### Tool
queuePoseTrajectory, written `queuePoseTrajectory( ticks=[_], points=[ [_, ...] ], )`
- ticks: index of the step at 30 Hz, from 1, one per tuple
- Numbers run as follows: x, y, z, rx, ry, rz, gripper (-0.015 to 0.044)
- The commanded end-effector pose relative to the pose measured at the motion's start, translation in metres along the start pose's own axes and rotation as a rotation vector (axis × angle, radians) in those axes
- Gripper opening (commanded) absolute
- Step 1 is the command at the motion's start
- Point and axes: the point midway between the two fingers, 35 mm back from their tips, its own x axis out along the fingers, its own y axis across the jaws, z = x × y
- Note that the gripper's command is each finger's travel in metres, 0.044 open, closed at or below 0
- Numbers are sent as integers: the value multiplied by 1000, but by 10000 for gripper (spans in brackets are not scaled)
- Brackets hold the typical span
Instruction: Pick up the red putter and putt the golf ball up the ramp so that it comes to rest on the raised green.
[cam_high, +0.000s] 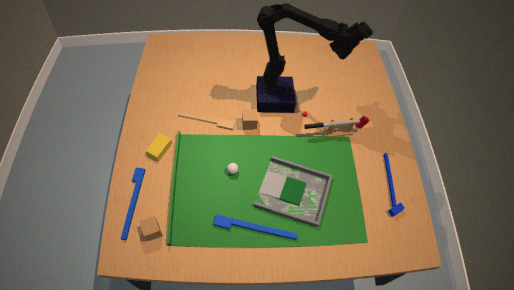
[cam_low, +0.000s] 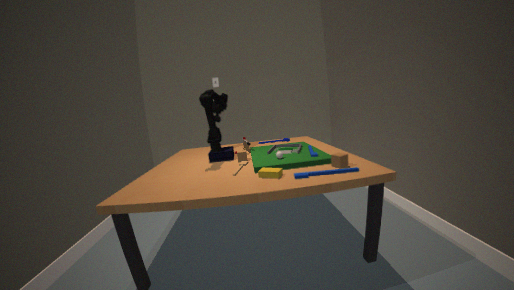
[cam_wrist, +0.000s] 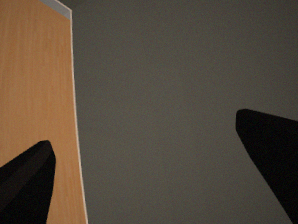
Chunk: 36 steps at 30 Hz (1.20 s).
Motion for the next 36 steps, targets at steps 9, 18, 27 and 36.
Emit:
queuePoseTrajectory(
  ticks=[9, 18, 27, 36],
  points=[
    [-56, 65, -103, 482, 391, 88, 440],
    [-152, 170, -162, 1085, 810, 148, 440],
    [-229, 260, -153, 1591, 1100, 188, 440],
    [-225, 269, -161, 1590, 1100, 187, 440]
  ],
)
